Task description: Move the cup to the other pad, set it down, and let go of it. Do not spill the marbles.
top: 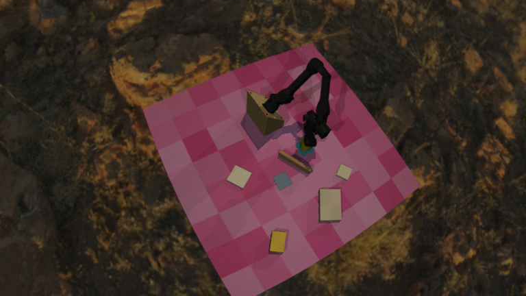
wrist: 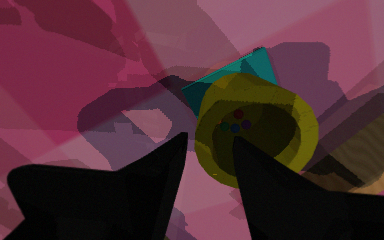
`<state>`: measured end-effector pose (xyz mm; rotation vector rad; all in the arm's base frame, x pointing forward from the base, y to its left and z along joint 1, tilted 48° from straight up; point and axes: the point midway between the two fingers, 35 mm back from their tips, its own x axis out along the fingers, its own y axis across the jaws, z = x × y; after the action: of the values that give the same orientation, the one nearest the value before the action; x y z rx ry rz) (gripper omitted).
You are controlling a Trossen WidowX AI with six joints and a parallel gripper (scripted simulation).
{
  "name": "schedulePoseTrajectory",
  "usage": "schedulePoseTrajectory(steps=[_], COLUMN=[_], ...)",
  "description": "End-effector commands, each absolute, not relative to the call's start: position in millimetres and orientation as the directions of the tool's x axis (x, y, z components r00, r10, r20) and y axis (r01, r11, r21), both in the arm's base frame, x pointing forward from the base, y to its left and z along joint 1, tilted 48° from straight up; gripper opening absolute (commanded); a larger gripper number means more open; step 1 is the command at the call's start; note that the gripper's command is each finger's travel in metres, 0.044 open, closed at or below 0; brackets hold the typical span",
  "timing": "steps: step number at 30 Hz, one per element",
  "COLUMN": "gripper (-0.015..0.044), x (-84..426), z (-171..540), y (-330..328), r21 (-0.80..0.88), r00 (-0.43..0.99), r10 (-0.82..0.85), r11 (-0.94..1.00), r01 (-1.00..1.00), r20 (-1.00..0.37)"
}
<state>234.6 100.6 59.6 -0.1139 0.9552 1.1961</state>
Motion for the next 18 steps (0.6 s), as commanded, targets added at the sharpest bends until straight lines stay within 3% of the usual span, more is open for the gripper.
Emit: schedulePoseTrajectory(steps=[1, 18], gripper=[0.0146, 0.0146], x=[236, 234], z=[63, 74], y=[97, 83], r21=[0.388, 0.392], r00=[0.045, 0.044], r10=[0.736, 0.738], r11=[0.407, 0.407], r01=[-0.827, -0.825], r20=[-0.676, -0.674])
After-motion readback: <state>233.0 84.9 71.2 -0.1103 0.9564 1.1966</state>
